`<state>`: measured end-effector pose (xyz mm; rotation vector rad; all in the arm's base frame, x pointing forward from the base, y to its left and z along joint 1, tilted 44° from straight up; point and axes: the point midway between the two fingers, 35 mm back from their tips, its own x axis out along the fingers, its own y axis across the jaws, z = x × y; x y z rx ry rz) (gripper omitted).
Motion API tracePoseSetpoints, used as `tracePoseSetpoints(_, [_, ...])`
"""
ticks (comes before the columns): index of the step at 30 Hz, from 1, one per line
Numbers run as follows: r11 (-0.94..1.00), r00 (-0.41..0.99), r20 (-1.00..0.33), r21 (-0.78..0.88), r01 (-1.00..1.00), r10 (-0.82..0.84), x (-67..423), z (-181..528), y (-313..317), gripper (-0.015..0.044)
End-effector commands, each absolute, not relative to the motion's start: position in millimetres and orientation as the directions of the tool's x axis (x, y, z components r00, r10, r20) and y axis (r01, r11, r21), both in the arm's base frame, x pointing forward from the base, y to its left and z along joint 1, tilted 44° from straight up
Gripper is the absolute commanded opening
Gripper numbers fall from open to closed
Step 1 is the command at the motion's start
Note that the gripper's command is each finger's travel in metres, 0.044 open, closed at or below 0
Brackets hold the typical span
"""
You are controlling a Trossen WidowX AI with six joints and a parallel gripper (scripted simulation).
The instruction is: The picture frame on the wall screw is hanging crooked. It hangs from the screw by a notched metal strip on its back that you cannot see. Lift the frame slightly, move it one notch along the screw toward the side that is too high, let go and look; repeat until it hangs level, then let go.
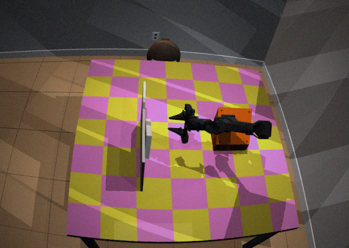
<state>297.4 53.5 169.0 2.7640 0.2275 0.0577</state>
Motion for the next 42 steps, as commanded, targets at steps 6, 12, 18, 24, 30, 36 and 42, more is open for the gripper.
tracePoseSetpoints(6, [-0.922,0.986,0.008,0.356,0.15,0.164,330.6,147.6,78.6,0.026])
tracePoseSetpoints(12, [-0.923,0.986,0.009,0.355,0.15,0.164,343.7,127.8,93.9,0.026])
tracePoseSetpoints(18, [-0.923,0.986,0.009,0.355,0.15,0.164,343.7,127.8,93.9,0.026])
tracePoseSetpoints(24, [-0.923,0.986,0.009,0.355,0.15,0.164,343.7,127.8,93.9,0.026])
tracePoseSetpoints(30, [-0.923,0.986,0.009,0.355,0.15,0.164,345.2,127.8,94.2,0.026])
tracePoseSetpoints(36, [-0.923,0.986,0.01,0.355,0.15,0.164,353.7,128.2,95.8,0.026])
tracePoseSetpoints(42, [-0.923,0.986,0.01,0.355,0.149,0.164,363.3,128.6,97.5,0.026])
